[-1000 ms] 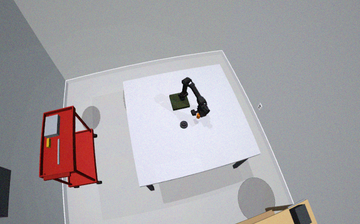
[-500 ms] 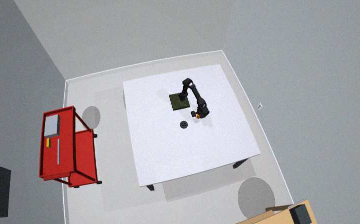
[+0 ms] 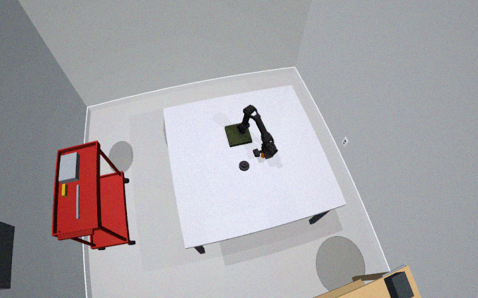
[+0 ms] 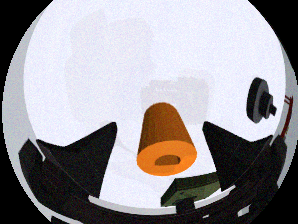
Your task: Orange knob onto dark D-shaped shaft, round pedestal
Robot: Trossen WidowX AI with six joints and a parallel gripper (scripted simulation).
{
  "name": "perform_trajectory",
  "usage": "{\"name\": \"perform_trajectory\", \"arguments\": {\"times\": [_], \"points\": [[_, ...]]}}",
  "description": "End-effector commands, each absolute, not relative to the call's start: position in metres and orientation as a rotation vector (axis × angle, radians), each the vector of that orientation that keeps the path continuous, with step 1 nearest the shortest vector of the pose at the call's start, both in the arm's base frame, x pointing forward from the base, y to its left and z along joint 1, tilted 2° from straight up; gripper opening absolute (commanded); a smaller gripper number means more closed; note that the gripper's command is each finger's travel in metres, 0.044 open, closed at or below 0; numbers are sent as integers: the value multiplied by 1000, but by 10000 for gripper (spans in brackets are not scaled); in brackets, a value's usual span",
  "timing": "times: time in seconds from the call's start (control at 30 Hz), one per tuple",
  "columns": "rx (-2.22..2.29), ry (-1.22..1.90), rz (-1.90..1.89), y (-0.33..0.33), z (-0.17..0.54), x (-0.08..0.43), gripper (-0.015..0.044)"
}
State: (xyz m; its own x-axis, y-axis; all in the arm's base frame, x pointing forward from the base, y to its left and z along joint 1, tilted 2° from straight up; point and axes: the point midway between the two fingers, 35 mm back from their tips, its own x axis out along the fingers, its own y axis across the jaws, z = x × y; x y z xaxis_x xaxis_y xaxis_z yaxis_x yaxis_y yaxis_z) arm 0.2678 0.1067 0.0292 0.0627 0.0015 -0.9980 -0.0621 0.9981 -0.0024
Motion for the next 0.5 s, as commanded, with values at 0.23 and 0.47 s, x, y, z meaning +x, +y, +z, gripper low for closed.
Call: {"name": "perform_trajectory", "arguments": {"times": [0.23,0.47], "points": [[-57,1510,49,105,19,266,361],[-57,1510,49,105,19,266,177]]}}
